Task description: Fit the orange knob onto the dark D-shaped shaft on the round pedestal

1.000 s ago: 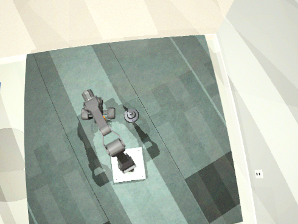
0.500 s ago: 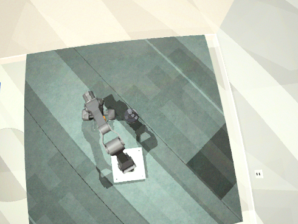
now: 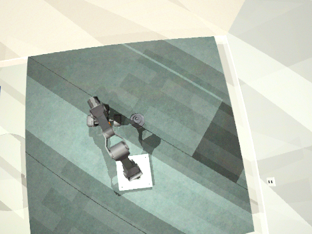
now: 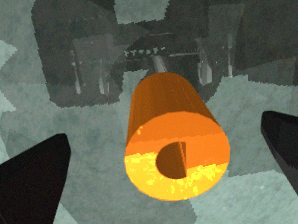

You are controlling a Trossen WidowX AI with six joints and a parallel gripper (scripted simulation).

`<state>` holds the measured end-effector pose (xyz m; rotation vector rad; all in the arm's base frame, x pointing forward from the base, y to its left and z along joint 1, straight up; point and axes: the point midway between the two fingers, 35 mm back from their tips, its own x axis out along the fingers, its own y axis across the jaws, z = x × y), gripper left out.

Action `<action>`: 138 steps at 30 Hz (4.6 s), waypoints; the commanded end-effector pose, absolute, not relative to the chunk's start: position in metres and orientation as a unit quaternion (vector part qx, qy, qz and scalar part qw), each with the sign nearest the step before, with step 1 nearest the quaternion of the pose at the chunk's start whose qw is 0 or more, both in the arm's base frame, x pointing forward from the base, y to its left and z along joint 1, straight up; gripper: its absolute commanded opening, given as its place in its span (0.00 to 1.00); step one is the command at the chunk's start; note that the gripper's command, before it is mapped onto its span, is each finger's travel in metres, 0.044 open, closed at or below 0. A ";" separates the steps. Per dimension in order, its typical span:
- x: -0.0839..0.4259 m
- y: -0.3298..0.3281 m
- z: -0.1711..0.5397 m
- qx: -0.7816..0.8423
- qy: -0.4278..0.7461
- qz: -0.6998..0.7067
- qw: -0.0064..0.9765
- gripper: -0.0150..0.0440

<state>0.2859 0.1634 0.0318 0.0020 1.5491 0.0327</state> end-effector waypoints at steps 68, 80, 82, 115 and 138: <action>0.288 0.147 0.134 0.000 0.701 0.010 0.713 0.25; 0.302 0.111 0.123 -0.001 0.701 0.009 0.713 0.25; 0.304 0.105 0.121 -0.001 0.701 0.009 0.713 0.25; 0.315 0.002 0.090 -0.004 0.700 0.006 0.714 0.25; 0.313 -0.018 0.059 -0.004 0.701 0.004 0.714 0.25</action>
